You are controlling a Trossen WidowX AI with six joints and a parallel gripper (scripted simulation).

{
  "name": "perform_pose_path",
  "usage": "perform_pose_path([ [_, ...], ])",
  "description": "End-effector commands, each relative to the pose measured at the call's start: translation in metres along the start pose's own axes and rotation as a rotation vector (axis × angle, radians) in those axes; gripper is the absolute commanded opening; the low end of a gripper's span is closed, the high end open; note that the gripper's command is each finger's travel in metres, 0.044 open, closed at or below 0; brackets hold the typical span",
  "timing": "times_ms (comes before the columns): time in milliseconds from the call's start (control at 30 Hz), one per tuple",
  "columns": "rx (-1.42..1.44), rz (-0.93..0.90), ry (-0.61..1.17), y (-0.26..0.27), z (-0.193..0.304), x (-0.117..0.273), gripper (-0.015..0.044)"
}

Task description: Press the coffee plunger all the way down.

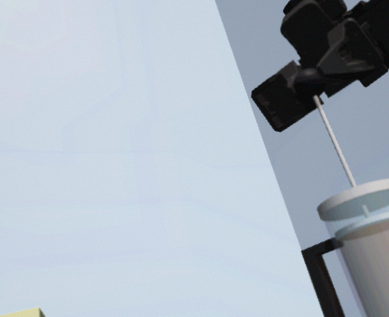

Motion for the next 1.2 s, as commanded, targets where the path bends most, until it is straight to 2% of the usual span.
perform_pose_path([
  [0,-0.001,0.000,-0.002,0.000,0.000,0.000,0.0121],
  [1167,-0.002,0.000,-0.002,-0.010,0.043,-0.028,0.0121],
])
Point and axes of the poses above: the point midway between the two fingers, 35 mm back from their tips, its own x axis back along the fingers, its own y axis across the jaws, z = x × y, the point moved 4 cm from there along x, back along the fingers, and after that the axes turned 13 degrees about -x, right-handed, at the moved point
